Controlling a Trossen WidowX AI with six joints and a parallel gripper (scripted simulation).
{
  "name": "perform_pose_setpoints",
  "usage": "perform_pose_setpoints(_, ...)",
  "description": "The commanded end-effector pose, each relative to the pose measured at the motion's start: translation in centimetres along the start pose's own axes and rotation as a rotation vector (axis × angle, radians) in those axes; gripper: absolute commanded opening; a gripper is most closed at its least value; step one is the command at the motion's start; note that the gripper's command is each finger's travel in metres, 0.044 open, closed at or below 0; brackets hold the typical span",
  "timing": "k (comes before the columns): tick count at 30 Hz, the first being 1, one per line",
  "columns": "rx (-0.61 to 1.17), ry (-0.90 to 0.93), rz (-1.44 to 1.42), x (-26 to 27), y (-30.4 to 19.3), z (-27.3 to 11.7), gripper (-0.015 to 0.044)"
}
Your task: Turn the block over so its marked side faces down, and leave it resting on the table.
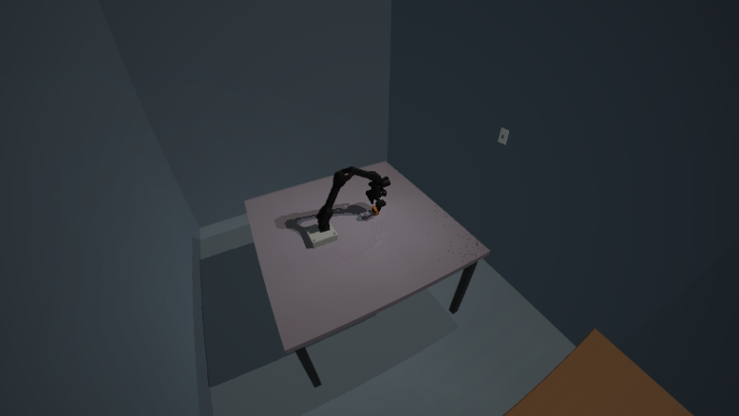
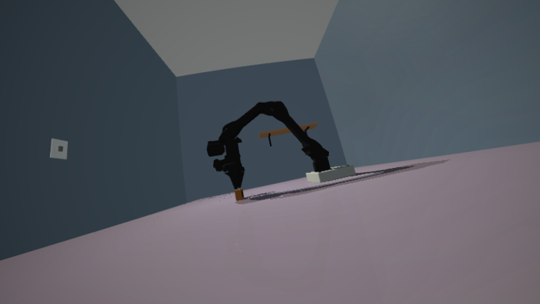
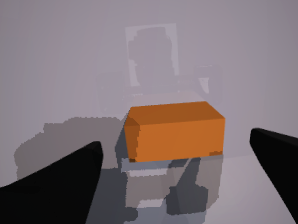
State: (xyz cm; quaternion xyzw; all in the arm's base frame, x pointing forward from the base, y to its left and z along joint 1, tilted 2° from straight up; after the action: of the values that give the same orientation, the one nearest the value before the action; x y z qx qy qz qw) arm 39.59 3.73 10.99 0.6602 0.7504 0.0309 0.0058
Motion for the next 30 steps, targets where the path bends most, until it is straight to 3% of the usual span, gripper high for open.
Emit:
perform_pose_setpoints(1, 0.014, 0.006, 0.003, 0.1, -0.1, 1.1, 0.0440)
perform_pose_setpoints(10, 0.014, 0.006, 0.003, 0.1, -0.2, 2.3, 0.0440)
perform_pose_setpoints(15, 0.014, 0.006, 0.003, 0.1, -0.2, 2.3, 0.0309)
perform_pose_setpoints(30, 0.014, 0.006, 0.003, 0.1, -0.2, 2.3, 0.0209)
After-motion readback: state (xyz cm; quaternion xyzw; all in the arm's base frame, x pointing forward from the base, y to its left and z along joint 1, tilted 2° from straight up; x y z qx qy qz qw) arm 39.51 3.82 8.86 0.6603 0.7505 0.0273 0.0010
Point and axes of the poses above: the point midway between the two fingers, 35 mm back from their tips, its own z axis out along the fingers, its own x axis across the jaws, y = z × x, the point moved 6 cm from there along -z, back along the fingers, and after that the axes turned 5 degrees about -z, right-handed, at the moved point
